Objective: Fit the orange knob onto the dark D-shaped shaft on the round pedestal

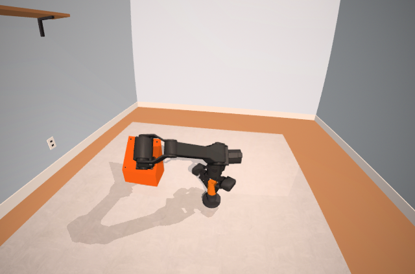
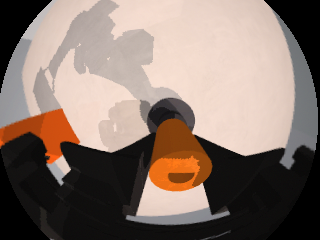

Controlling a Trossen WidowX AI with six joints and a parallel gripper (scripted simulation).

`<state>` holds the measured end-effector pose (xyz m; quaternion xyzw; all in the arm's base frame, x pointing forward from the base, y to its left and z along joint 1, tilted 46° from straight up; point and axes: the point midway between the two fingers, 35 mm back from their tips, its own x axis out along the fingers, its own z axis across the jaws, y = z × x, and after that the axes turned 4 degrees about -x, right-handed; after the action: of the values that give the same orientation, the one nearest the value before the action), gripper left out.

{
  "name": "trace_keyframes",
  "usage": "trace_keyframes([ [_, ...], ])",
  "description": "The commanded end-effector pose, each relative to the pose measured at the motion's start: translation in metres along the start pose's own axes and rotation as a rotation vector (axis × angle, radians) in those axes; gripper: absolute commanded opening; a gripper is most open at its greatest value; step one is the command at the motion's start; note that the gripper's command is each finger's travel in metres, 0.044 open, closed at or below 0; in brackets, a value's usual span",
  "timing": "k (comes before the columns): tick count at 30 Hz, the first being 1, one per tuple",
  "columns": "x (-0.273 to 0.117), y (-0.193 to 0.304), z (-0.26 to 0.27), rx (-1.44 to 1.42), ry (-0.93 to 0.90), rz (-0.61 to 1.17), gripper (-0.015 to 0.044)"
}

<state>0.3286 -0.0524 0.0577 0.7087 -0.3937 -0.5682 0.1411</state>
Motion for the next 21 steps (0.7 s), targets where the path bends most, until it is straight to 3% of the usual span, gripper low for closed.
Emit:
trace_keyframes([
  [1, -0.0035, -0.0016, -0.0033, 0.009, 0.007, -0.008, 0.0],
  [21, -0.0025, -0.0001, -0.0081, 0.009, 0.007, -0.007, 0.0],
])
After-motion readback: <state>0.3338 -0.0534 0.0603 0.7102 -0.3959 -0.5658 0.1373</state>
